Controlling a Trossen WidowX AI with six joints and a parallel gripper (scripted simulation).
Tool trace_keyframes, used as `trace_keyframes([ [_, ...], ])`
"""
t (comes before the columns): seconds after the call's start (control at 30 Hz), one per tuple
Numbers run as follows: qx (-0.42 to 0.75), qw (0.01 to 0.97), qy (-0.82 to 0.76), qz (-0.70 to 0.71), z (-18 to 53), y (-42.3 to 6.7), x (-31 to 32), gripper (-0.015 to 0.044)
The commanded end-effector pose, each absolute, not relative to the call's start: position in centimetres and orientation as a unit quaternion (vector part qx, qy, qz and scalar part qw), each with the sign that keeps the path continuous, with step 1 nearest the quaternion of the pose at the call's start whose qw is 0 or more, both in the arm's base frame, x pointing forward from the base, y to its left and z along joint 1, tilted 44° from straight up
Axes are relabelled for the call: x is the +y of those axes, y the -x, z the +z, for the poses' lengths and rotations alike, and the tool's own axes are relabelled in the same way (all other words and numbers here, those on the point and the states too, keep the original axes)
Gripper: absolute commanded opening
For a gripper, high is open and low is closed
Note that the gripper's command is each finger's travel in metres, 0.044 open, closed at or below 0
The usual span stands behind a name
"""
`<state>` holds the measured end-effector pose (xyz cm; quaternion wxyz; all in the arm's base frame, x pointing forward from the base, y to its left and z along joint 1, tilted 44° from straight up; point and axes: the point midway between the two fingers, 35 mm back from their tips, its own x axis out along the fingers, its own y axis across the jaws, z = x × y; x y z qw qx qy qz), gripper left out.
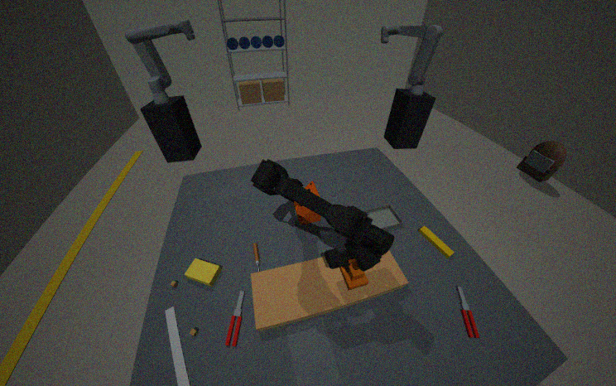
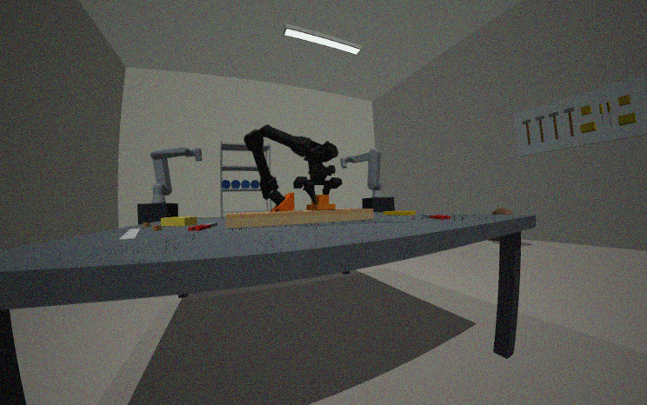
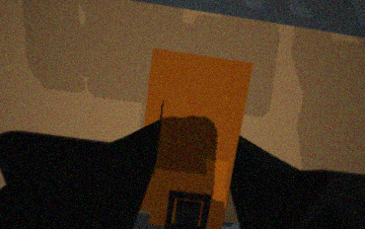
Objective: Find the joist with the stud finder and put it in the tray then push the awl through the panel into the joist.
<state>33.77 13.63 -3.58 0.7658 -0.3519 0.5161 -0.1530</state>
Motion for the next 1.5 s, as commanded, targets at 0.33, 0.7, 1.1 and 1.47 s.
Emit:
trace_keyframes([
  [0.33,0.519,0.766,0.349,-0.15,-5.7,-33.3,15.8,0.0],
  [0.7,0.519,0.766,0.349,-0.149,-7.3,-33.0,17.5,0.0],
  [1.1,0.519,0.767,0.348,-0.149,-9.0,-32.6,19.3,0.0],
  [1.47,0.519,0.767,0.347,-0.148,-10.5,-32.3,20.9,0.0],
])
